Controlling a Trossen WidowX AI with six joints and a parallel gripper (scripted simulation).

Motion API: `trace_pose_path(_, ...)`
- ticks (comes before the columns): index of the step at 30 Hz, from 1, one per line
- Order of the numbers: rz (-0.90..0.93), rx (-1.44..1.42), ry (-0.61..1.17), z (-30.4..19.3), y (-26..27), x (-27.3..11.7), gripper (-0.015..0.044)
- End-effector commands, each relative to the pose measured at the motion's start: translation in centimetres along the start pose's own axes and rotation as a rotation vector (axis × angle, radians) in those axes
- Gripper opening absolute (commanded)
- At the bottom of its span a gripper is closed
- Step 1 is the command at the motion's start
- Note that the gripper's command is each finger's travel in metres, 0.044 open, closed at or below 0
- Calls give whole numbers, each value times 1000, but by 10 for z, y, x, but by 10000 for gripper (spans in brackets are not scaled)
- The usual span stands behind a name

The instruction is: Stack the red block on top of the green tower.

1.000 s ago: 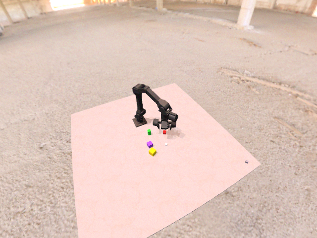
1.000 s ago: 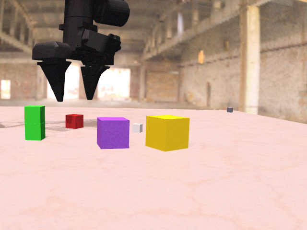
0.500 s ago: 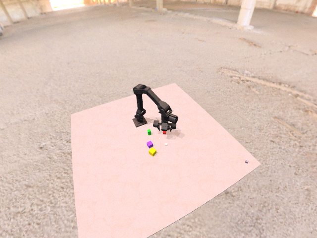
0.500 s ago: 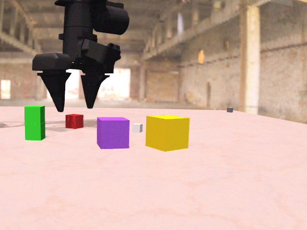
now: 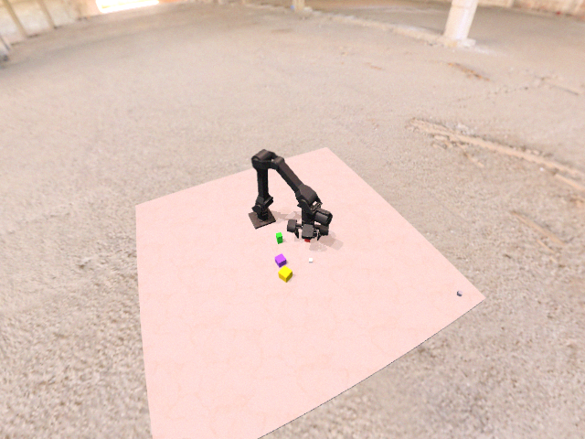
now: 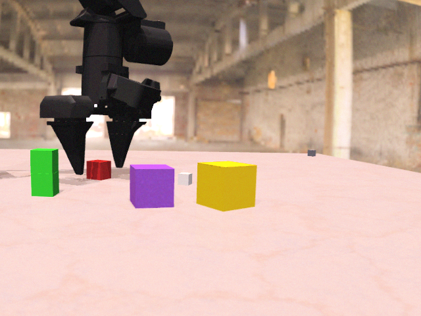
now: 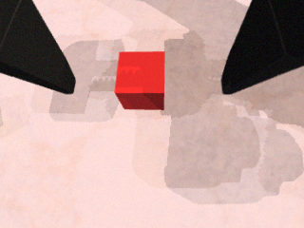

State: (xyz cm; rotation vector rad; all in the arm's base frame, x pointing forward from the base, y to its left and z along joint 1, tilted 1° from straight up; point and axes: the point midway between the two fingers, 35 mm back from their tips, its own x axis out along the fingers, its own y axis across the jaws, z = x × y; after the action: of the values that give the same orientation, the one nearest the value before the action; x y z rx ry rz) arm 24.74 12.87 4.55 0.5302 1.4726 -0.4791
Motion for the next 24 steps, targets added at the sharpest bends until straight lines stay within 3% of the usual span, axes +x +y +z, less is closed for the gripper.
trace_pose_path(1, -5, 4, 9, -2, -2, 5, 440)
trace_pose_path(15, -5, 4, 9, -2, -2, 4, 440)
trace_pose_path(24, -5, 4, 9, -2, -2, 4, 204)
